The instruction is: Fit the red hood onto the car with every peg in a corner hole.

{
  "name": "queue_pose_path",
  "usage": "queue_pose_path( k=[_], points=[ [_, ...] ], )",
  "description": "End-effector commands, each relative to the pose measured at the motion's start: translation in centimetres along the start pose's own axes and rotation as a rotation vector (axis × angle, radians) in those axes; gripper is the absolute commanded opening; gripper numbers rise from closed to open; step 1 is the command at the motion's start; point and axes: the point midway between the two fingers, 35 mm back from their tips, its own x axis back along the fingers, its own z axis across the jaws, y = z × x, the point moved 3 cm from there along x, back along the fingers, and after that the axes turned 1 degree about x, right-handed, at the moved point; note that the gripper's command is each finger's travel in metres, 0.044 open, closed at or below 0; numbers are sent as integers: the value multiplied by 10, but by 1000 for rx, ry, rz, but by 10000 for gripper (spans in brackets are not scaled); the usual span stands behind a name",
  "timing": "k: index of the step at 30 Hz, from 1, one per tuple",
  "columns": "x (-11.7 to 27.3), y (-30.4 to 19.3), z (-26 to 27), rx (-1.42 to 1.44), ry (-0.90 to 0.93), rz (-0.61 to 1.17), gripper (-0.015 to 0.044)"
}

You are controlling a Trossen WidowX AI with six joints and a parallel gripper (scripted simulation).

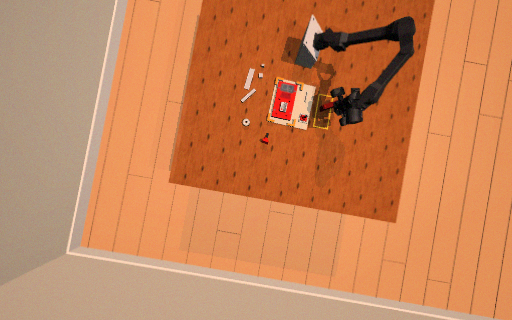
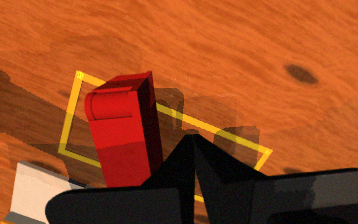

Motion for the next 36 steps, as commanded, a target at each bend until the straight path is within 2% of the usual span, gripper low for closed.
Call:
queue_pose_path(
  k=[1,36],
  points=[
    [2,1,1,10,-6,5,0],
    [2,1,22,9,-5,5,0]
  ],
)
